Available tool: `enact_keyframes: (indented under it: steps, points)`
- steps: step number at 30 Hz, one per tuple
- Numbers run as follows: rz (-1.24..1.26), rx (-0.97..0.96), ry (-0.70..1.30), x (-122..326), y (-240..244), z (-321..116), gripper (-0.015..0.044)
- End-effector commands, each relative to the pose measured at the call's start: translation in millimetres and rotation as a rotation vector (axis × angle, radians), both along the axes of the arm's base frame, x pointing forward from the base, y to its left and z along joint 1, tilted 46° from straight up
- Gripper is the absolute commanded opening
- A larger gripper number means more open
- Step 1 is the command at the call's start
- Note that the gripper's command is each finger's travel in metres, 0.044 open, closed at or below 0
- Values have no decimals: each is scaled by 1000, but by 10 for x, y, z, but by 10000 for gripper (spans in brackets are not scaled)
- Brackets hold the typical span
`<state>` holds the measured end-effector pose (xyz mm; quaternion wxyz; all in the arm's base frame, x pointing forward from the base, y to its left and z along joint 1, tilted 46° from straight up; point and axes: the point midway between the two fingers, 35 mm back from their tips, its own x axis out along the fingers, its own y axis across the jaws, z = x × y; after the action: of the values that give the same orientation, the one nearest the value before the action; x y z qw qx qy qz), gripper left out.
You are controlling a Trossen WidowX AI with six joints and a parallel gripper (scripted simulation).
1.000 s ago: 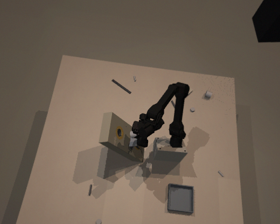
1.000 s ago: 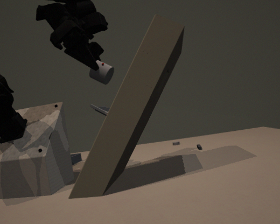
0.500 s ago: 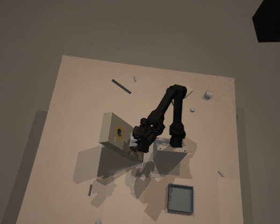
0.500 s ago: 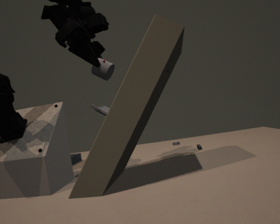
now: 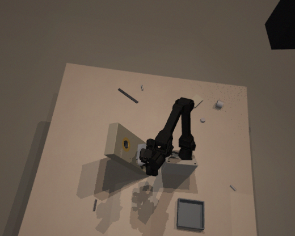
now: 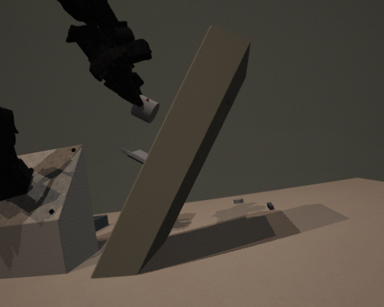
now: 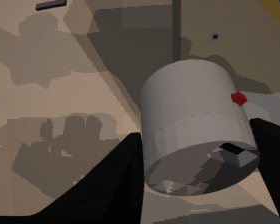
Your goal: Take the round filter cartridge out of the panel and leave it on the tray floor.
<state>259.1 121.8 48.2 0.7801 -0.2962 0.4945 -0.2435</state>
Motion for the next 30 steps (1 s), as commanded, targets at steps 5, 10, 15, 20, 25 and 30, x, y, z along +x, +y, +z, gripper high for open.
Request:
enact_keyframes:
  steps: [5,10,15,20,25,30]
  points:
    - [212,41,254,-234,425,-418,0]
    - [374,73,415,-424,705,-676,0]
    - [551,104,568,-647,976,-919,0]
    - [736,132,706,-891,1224,-1137,0]
    - [762,136,724,-926,1255,-1165,0]
    - [775,140,735,-975,1266,-1208,0]
